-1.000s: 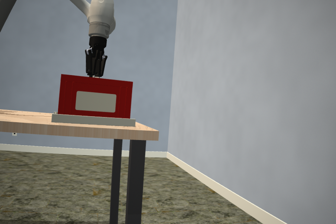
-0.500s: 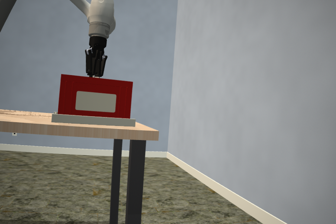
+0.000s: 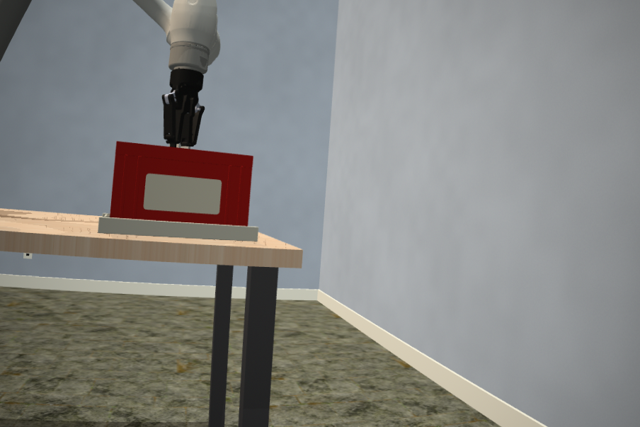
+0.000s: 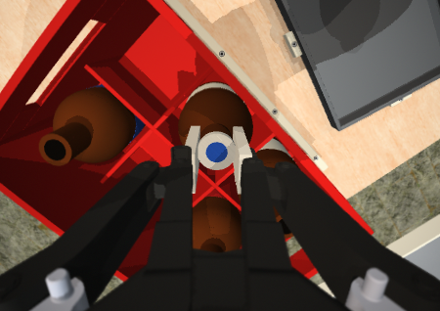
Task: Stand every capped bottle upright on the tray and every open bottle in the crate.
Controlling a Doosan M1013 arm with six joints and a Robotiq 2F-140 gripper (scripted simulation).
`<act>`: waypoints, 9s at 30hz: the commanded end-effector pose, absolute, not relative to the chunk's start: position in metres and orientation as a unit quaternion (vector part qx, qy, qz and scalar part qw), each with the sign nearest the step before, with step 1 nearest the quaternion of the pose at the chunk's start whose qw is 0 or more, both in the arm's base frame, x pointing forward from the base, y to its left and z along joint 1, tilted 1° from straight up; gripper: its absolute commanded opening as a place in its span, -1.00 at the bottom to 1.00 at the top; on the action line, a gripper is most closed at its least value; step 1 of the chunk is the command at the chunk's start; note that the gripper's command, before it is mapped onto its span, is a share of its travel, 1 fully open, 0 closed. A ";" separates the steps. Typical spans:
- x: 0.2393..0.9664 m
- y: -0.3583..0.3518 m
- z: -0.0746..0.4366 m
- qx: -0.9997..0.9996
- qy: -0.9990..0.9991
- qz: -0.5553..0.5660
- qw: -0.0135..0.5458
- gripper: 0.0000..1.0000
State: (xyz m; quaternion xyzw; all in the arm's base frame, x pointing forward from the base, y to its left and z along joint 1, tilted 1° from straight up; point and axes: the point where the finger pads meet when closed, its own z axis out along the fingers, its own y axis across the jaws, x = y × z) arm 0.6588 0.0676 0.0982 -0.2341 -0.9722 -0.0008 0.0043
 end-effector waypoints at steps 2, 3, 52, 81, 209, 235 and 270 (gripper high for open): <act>0.659 0.068 0.098 -0.234 -0.972 -0.001 0.004 -1.00; 0.659 0.068 0.098 -0.234 -0.972 -0.001 0.004 -1.00; 0.660 0.067 0.212 -0.234 -0.972 -0.001 0.004 -1.00; 0.662 0.069 0.272 -0.234 -0.972 -0.001 0.004 -1.00; 0.679 0.284 0.276 -0.234 -0.972 -0.001 0.004 -1.00; 0.676 0.292 0.244 -0.234 -0.972 -0.001 0.004 -1.00; 0.677 0.292 0.185 -0.234 -0.972 -0.001 0.004 -1.00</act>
